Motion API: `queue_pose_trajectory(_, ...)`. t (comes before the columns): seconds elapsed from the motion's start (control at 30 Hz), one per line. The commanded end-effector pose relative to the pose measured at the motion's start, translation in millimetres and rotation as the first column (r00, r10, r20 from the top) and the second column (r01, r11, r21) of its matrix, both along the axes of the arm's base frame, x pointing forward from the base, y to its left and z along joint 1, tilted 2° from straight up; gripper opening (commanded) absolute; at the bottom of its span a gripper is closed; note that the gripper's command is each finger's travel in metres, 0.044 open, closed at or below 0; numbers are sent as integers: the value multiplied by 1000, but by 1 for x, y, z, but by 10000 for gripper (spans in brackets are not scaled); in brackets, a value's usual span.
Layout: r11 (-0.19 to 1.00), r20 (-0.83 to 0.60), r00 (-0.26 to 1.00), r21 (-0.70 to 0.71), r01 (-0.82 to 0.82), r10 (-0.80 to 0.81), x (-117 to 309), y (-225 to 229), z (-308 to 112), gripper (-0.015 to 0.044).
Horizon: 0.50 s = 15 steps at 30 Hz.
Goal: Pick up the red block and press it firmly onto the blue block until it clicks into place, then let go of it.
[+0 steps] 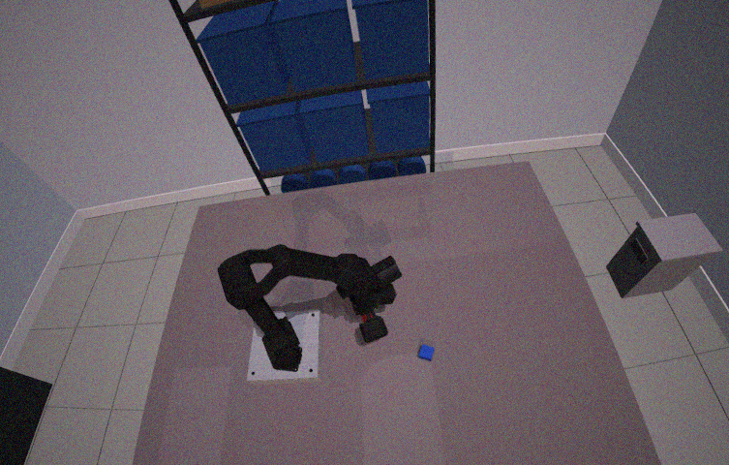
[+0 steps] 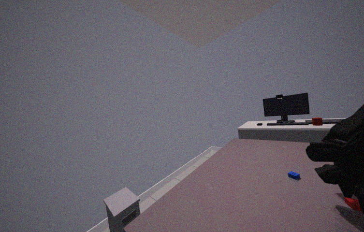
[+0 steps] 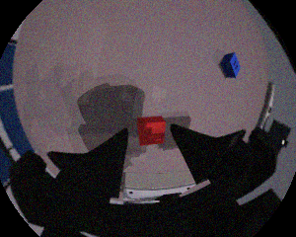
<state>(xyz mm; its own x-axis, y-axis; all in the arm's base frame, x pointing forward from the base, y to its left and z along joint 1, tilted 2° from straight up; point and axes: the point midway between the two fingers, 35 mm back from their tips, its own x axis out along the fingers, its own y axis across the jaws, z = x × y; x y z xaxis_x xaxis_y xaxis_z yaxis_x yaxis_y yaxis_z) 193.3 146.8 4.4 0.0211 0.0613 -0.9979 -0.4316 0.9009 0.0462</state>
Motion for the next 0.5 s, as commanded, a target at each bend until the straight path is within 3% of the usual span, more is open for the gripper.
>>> queue_pose_trajectory(0.0,1000,0,1000,-6,4,-4,-1,-1,-1,204)
queue_pose_trajectory(0.07,1000,0,1000,-6,4,-4,-1,-1,-1,151)
queue_pose_trajectory(0.33,1000,0,1000,-6,4,-4,-1,-1,-1,98)
queue_pose_trajectory(0.47,1000,1,1000,-5,4,-4,1,-1,5,0)
